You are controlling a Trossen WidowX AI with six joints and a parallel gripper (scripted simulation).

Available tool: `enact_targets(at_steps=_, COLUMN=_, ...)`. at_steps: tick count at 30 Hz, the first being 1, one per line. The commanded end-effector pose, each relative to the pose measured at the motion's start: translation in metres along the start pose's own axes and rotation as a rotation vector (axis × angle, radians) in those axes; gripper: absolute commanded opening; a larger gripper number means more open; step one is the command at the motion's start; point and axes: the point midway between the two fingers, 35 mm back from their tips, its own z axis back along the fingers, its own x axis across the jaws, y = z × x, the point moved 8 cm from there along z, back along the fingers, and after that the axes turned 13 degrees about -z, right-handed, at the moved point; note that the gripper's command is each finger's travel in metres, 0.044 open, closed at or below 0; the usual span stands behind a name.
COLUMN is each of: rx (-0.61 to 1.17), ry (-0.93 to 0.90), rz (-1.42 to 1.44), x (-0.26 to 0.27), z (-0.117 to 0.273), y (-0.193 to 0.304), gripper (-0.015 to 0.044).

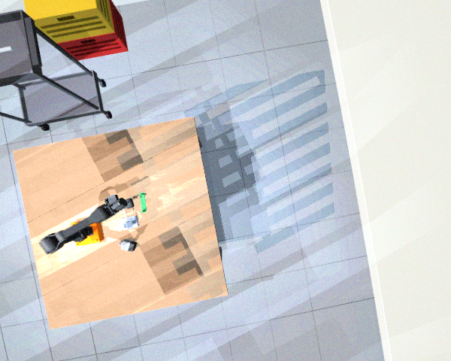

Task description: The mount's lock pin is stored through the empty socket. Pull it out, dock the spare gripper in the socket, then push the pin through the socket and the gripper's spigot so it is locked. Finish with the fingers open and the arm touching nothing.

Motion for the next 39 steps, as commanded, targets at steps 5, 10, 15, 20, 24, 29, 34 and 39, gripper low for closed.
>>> enact_targets(at_steps=5, rx=0.005, ry=0.001, rz=-0.002, x=0.001, z=0.002, y=-0.007, gripper=0.0000)
enact_targets(at_steps=10, rx=0.006, ry=0.000, rz=-0.002, x=0.002, z=0.002, y=-0.012, gripper=0.0000)
enact_targets(at_steps=15, rx=0.007, ry=-0.001, rz=-0.002, x=0.003, z=0.002, y=-0.016, gripper=0.0000)
enact_targets(at_steps=20, rx=0.008, ry=-0.003, rz=-0.002, x=0.003, z=0.003, y=-0.020, gripper=0.0000)
enact_targets(at_steps=24, rx=0.009, ry=-0.004, rz=-0.003, x=0.004, z=0.003, y=-0.023, gripper=0.0000)
enact_targets(at_steps=29, rx=0.008, ry=-0.005, rz=-0.002, x=0.005, z=0.007, y=-0.024, gripper=0.0000)
enact_targets(at_steps=34, rx=0.010, ry=-0.012, rz=0.000, x=0.006, z=0.017, y=-0.025, gripper=0.0000)
enact_targets(at_steps=39, rx=0.014, ry=-0.017, rz=0.000, x=0.006, z=0.024, y=-0.026, gripper=0.0000)
